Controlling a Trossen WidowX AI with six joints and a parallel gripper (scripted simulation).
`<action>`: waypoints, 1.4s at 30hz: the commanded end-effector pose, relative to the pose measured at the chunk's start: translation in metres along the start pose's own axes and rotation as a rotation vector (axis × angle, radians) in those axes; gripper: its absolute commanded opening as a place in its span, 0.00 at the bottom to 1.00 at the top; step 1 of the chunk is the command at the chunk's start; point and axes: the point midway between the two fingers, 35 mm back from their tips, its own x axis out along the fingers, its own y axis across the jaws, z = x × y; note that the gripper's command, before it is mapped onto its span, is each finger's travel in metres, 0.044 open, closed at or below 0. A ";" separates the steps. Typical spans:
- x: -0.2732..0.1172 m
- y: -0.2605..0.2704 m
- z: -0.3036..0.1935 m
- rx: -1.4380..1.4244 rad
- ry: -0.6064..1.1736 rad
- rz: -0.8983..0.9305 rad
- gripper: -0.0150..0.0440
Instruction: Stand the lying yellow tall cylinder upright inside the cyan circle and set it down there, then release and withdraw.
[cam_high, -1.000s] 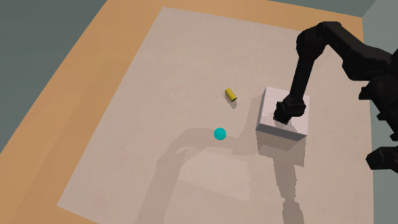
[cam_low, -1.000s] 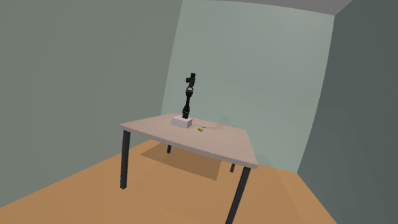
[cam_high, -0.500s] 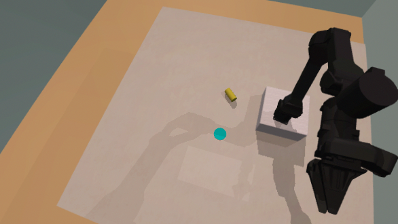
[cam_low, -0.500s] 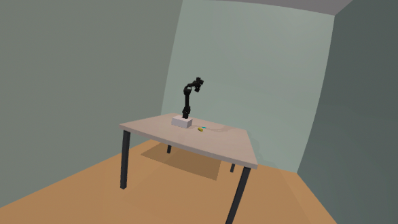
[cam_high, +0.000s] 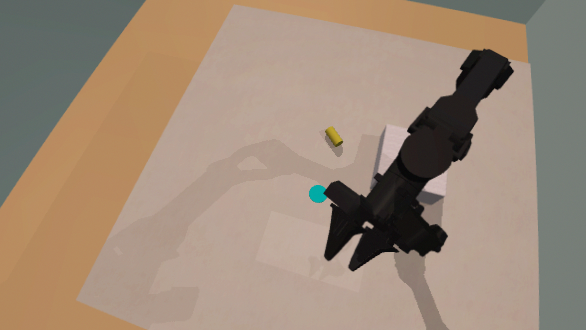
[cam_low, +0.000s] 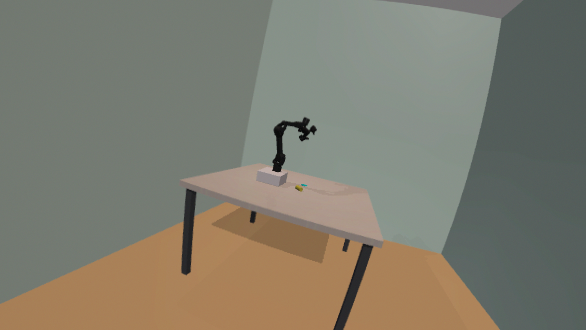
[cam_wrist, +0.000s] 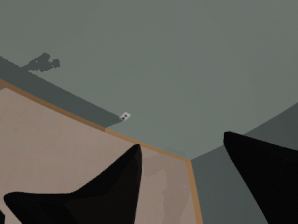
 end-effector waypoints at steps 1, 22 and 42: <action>0.009 -0.002 -0.040 0.117 0.115 0.009 0.78; -0.025 0.003 -0.258 0.869 0.700 -0.116 0.78; -0.139 0.066 -0.402 1.659 1.172 -0.439 0.78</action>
